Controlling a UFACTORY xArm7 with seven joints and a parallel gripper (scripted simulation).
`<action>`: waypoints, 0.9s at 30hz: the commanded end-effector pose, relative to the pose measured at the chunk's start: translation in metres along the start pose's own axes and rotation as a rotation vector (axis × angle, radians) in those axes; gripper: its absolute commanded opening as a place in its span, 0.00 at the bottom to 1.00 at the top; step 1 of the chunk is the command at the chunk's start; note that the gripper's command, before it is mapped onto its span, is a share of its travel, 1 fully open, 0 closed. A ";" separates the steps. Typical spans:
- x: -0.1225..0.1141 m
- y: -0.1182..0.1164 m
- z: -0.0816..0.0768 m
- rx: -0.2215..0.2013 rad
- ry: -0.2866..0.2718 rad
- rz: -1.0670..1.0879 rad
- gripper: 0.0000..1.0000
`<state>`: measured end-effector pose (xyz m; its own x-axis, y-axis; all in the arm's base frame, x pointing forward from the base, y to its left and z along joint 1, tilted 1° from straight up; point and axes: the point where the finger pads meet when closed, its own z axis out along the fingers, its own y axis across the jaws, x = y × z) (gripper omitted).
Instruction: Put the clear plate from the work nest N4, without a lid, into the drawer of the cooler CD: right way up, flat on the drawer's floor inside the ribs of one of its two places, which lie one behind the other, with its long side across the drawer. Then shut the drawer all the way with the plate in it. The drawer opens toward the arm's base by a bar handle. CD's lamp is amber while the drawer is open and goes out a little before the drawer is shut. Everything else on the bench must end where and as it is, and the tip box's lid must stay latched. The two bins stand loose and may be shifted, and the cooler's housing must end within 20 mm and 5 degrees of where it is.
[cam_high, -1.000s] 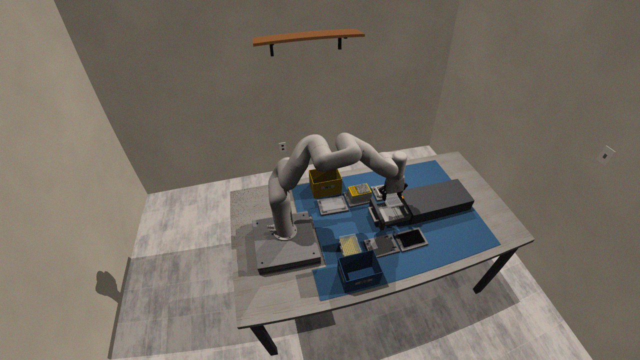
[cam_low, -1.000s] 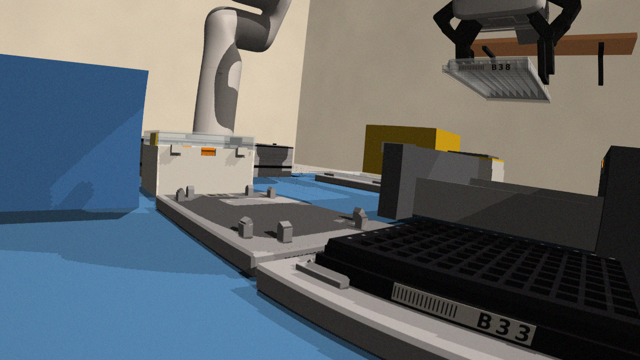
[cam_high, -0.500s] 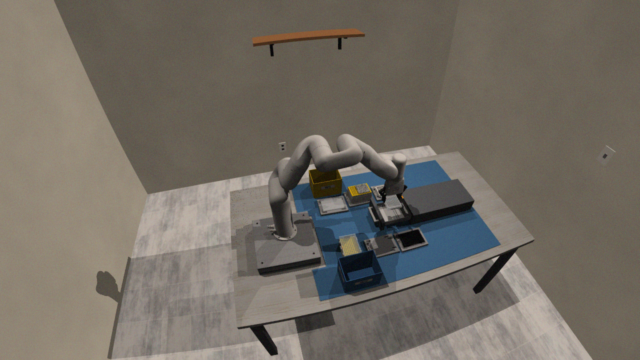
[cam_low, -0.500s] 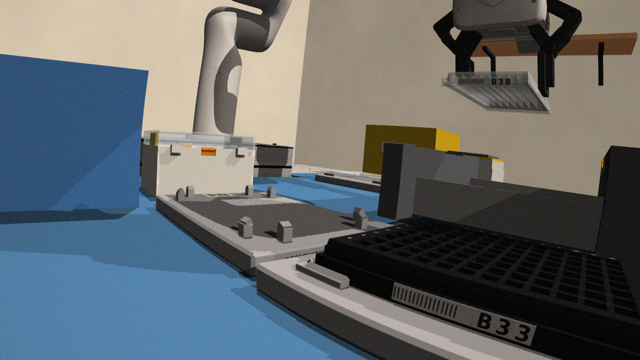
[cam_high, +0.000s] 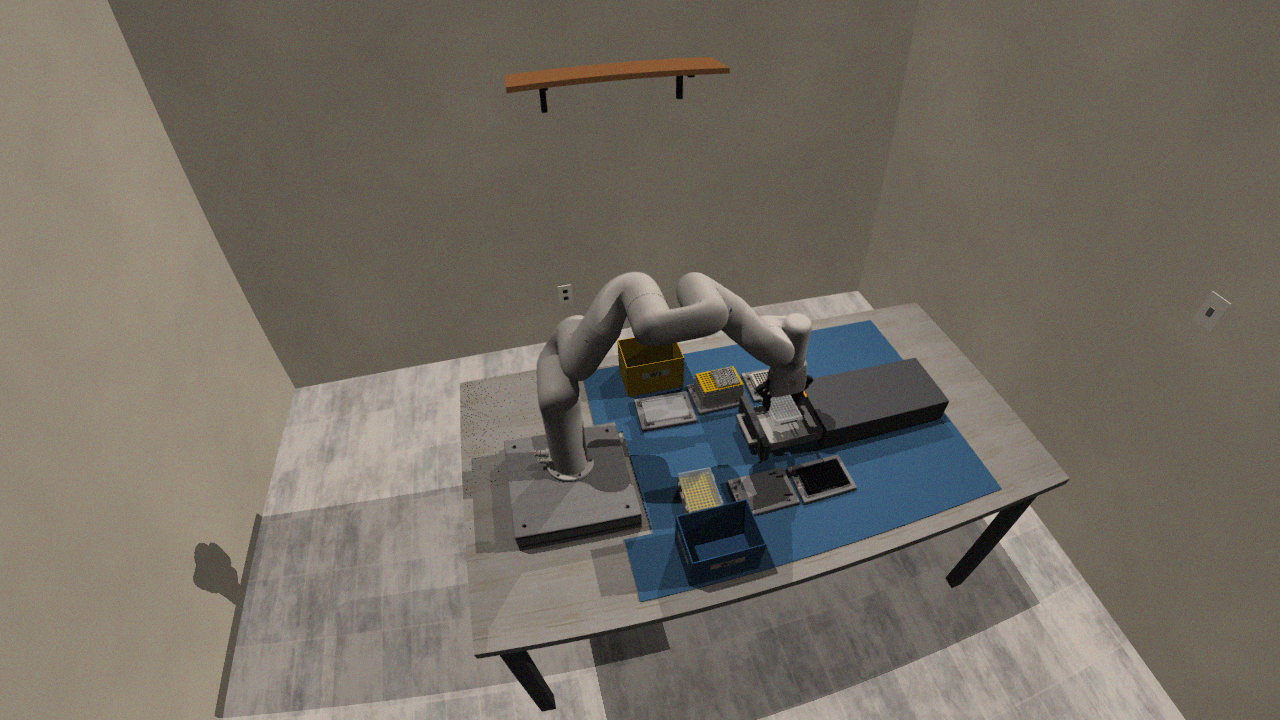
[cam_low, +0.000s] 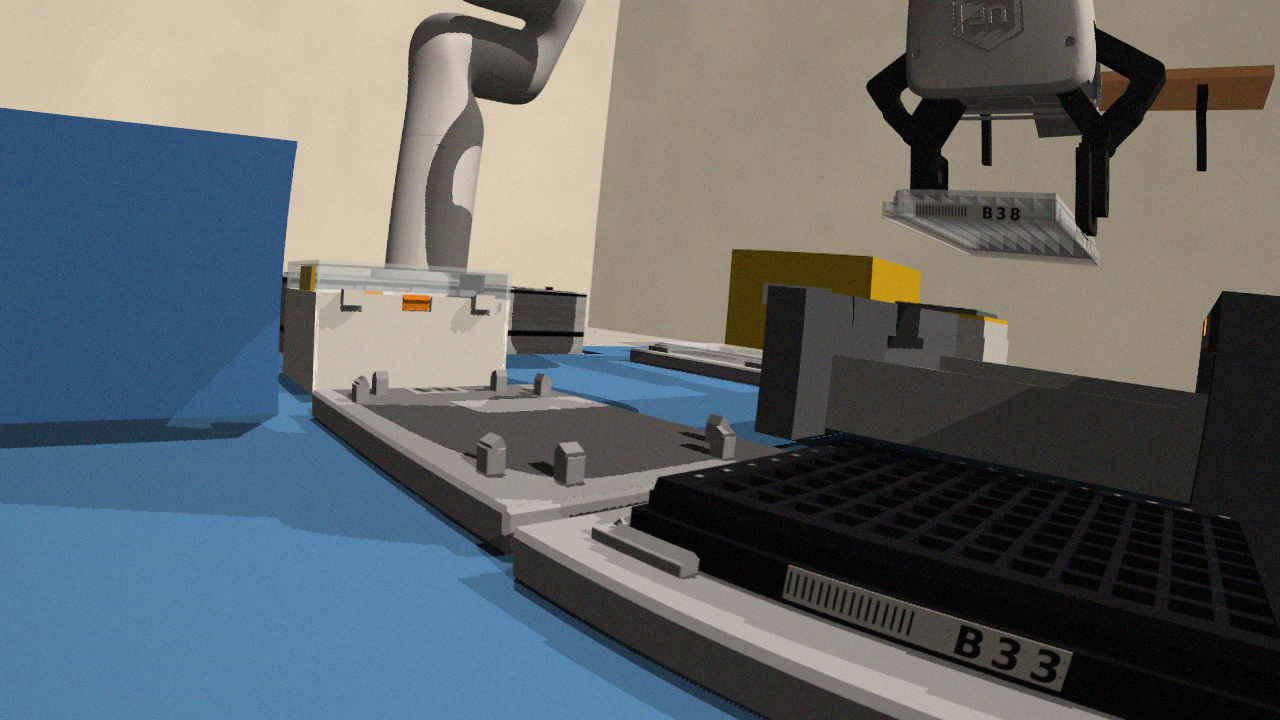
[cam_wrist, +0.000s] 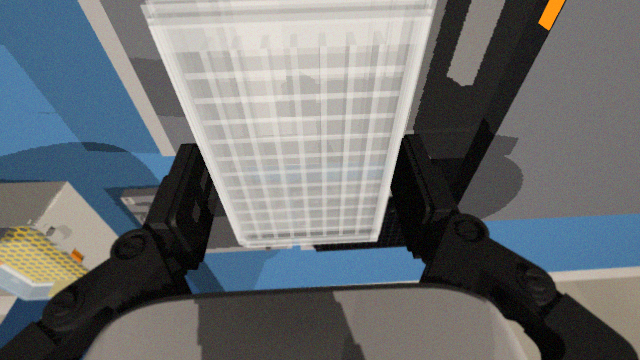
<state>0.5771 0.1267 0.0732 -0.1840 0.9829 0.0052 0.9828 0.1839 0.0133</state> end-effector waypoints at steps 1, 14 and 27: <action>0.000 0.002 0.007 -0.005 0.000 0.000 0.00; 0.000 0.002 0.025 -0.005 0.000 0.000 0.00; 0.000 0.002 0.043 -0.005 0.000 0.000 0.00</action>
<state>0.5771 0.1267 0.0319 -0.1840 0.9829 0.0052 0.9829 0.1840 0.0121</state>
